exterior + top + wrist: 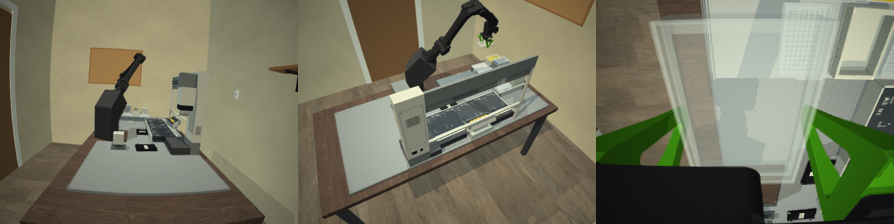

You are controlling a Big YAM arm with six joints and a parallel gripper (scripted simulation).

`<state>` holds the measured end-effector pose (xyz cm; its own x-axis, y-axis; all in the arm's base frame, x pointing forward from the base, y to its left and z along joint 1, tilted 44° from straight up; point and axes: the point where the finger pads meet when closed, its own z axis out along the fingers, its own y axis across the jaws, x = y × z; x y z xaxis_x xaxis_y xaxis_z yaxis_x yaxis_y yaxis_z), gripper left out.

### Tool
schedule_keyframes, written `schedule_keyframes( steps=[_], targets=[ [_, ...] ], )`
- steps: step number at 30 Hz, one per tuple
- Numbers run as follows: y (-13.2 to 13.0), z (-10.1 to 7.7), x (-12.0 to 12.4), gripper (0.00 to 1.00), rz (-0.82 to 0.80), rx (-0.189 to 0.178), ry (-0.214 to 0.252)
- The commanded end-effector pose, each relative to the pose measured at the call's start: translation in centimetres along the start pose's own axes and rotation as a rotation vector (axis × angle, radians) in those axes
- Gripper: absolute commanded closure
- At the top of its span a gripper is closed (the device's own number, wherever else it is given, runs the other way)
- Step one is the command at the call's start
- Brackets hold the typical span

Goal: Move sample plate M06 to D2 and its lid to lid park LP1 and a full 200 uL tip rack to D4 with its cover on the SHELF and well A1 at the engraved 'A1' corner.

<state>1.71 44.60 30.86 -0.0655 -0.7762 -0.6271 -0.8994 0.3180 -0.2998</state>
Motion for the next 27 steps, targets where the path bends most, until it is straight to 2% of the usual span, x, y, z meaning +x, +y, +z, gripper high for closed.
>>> schedule_keyframes(
  steps=[1, 3, 15, 16, 17, 23, 24, 25, 27],
  targets=[
    [0.1, -1.4, -0.1, 1.0, -0.011, -0.015, -0.021],
    [-0.1, -1.3, -1.2, 1.0, 0.012, -0.011, -0.033],
    [-0.1, -1.3, -1.1, 1.0, 0.012, -0.011, -0.033],
    [0.2, -1.6, -0.1, 1.0, -0.006, -0.017, -0.027],
    [-0.1, -1.3, -1.1, 1.0, 0.012, -0.011, -0.033],
    [-0.1, -1.3, -1.1, 1.0, 0.012, -0.011, -0.033],
    [0.2, -1.6, -0.1, 1.0, -0.005, -0.017, -0.028],
    [-0.1, -1.3, -1.1, 1.0, 0.012, -0.011, -0.033],
    [-0.1, -1.3, -1.1, 1.0, 0.012, -0.011, -0.033]
  ],
)
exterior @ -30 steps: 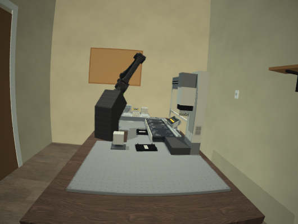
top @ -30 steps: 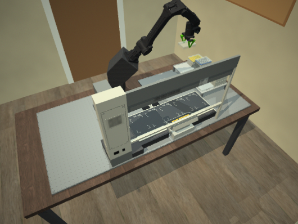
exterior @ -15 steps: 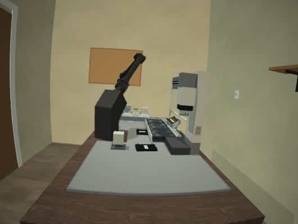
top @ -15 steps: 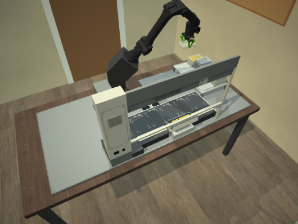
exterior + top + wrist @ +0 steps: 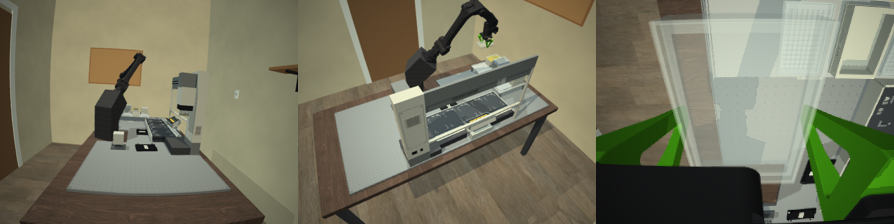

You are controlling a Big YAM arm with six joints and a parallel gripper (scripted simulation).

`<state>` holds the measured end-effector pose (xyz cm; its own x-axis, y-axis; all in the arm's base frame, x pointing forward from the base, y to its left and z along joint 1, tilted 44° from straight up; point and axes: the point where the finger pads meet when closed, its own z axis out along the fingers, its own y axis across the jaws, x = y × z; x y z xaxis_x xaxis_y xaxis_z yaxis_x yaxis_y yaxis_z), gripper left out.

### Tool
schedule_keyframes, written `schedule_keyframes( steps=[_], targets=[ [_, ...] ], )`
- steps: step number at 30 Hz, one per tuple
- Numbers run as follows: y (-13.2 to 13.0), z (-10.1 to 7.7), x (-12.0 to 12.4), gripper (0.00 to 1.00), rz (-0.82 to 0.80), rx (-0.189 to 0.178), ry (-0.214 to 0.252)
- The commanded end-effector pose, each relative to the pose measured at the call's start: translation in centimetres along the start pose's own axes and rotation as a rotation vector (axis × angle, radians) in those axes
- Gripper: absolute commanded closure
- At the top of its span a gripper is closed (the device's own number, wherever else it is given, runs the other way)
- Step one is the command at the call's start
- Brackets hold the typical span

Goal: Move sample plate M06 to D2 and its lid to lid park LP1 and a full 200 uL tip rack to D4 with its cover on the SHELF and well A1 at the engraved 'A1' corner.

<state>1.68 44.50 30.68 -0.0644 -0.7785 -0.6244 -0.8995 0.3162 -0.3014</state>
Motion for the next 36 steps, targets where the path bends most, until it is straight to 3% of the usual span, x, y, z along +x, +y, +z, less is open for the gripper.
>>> schedule_keyframes(
  steps=[1, 9, 10, 11, 15, 22, 30, 33, 36],
  targets=[
    [-0.2, -1.4, -1.3, 1.0, 0.015, -0.011, -0.036],
    [-0.2, -1.4, -1.2, 1.0, 0.015, -0.011, -0.036],
    [0.1, -1.7, -0.3, 1.0, -0.001, -0.017, -0.032],
    [-0.2, -1.4, -1.2, 1.0, 0.015, -0.011, -0.036],
    [-0.2, -1.4, -1.2, 1.0, 0.015, -0.011, -0.036],
    [-0.2, 1.0, -0.3, 1.0, -0.001, 0.001, -0.007],
    [-0.5, 1.6, -1.1, 1.0, 0.011, -0.002, -0.027],
    [-0.2, 2.9, -0.3, 1.0, -0.002, 0.002, -0.006],
    [-0.2, 3.1, -0.3, 1.0, -0.002, 0.002, -0.006]
  ],
)
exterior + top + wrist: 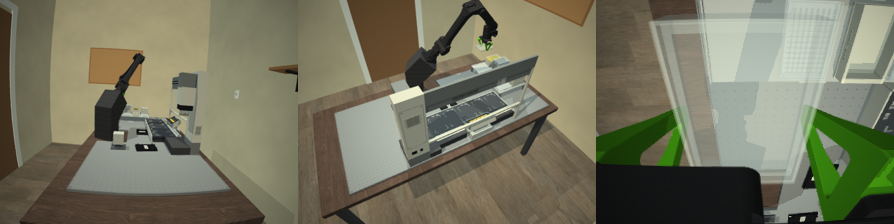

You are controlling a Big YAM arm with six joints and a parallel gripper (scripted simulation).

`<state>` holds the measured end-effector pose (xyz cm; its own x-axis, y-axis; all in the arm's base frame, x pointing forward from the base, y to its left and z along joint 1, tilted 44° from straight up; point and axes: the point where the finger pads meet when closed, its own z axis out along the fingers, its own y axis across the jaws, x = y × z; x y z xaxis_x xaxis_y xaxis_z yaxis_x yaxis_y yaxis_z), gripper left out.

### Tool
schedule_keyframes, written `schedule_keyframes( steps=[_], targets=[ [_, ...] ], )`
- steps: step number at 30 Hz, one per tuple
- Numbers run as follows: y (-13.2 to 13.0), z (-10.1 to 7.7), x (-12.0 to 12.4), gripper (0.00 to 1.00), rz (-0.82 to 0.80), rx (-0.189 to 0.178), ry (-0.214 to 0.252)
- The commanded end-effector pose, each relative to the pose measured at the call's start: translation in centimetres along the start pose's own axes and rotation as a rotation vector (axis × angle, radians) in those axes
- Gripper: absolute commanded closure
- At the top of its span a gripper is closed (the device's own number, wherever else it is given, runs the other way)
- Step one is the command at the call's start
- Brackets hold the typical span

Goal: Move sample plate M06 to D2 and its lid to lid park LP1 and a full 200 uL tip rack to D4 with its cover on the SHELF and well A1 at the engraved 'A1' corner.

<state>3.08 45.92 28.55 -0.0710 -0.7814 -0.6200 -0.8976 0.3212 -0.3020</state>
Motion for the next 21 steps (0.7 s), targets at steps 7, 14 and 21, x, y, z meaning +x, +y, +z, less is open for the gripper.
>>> schedule_keyframes(
  steps=[7, 14, 21],
  targets=[
    [0.0, 1.3, -0.5, 1.0, -0.005, -0.002, -0.014],
    [-0.3, 1.8, -1.1, 1.0, 0.004, -0.005, -0.031],
    [0.0, 3.4, -0.5, 1.0, -0.006, -0.002, -0.014]
  ],
)
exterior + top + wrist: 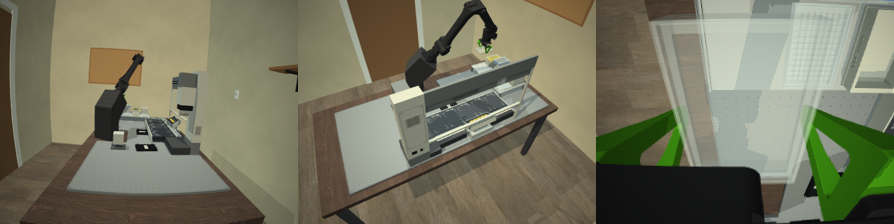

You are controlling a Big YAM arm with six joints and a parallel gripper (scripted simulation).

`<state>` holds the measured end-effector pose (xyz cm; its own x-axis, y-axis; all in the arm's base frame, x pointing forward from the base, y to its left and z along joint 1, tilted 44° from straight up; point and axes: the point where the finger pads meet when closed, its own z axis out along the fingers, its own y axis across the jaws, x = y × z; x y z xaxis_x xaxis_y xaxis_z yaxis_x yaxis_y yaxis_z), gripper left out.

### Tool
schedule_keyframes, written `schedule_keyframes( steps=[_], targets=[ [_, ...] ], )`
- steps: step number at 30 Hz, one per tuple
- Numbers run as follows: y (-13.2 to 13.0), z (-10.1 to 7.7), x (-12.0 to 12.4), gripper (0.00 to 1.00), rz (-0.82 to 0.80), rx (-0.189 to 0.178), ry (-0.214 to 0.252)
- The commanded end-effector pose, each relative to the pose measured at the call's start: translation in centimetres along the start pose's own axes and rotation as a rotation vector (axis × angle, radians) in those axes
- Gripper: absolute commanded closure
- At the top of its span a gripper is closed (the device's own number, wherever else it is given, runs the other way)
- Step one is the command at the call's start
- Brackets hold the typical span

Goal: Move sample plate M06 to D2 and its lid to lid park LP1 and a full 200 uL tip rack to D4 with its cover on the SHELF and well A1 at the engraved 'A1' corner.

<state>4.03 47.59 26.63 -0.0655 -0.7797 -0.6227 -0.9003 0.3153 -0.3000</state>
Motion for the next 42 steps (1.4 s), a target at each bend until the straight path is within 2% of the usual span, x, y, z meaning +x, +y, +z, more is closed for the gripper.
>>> schedule_keyframes(
  steps=[1, 3, 6, 9, 11, 13, 14, 19, 23, 26, 28, 30, 31, 34, 37, 40, 42],
  targets=[
    [-0.3, 0.8, -0.3, 1.0, -0.002, 0.004, -0.008],
    [-0.3, 1.2, -0.3, 1.0, -0.002, 0.004, -0.008],
    [-0.3, 0.7, -1.1, 1.0, 0.004, -0.004, -0.032],
    [-0.3, 2.2, -0.3, 1.0, -0.002, 0.004, -0.008],
    [-0.3, 2.5, -0.3, 1.0, -0.002, 0.004, -0.008],
    [-0.3, 2.5, -0.3, 1.0, -0.002, 0.004, -0.008],
    [0.2, 1.3, -1.0, 1.0, -0.005, -0.011, -0.038],
    [-0.3, 3.5, -0.3, 1.0, -0.003, 0.004, -0.008],
    [0.1, 4.0, -0.4, 1.0, -0.009, -0.002, -0.012],
    [-0.7, 3.9, -0.9, 1.0, 0.007, 0.003, -0.028],
    [-0.5, 4.7, -0.7, 1.0, 0.002, 0.004, -0.017],
    [-0.5, 4.7, -0.7, 1.0, 0.002, 0.004, -0.017],
    [0.6, 4.5, -0.7, 1.0, -0.014, -0.009, -0.023],
    [-0.3, 5.7, -0.3, 1.0, -0.003, 0.005, -0.008],
    [-0.3, 6.2, -0.3, 1.0, -0.003, 0.005, -0.008],
    [-0.3, 5.8, -1.1, 1.0, 0.001, -0.003, -0.032],
    [-0.4, 6.6, -0.9, 1.0, 0.002, 0.002, -0.021]
  ],
)
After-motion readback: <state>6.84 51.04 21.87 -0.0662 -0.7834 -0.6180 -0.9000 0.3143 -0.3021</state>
